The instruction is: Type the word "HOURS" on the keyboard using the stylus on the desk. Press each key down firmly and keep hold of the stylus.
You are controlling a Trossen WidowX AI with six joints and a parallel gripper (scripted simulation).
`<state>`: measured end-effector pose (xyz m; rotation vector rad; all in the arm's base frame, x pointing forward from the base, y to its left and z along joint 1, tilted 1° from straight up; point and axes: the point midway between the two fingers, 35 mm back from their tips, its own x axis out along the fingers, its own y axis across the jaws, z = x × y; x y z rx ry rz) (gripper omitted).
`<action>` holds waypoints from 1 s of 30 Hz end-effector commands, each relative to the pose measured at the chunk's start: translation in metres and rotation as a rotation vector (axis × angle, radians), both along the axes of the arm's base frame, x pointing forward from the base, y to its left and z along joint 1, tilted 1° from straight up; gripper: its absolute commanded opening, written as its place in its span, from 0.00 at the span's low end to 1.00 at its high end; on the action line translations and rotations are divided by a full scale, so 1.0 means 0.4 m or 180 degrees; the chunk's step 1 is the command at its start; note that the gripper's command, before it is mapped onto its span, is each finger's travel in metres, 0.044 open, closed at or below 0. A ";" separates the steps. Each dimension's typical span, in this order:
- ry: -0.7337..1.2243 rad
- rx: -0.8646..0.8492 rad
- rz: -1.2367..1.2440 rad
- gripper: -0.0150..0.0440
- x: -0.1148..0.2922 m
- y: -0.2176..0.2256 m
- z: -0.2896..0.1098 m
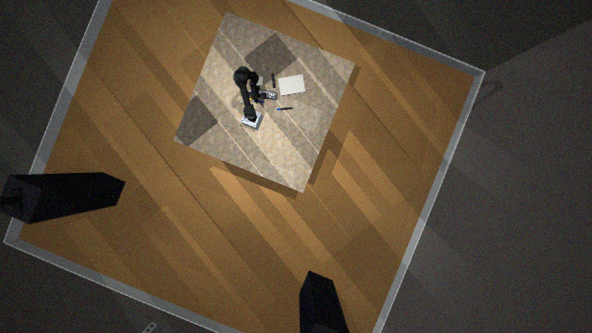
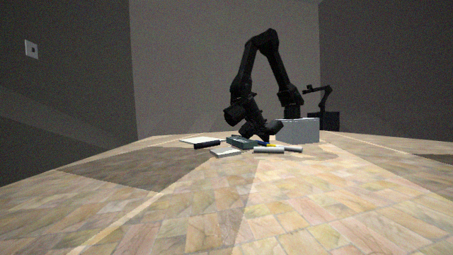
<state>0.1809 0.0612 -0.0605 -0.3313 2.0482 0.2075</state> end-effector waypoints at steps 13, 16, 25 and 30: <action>-0.0028 0.0009 0.0000 0.43 0.003 0.001 0.085; -0.0030 0.0010 0.0000 0.51 0.004 0.001 0.086; -0.0030 0.0010 0.0000 0.25 0.004 0.001 0.086; -0.0030 0.0010 0.0000 0.25 0.004 0.001 0.086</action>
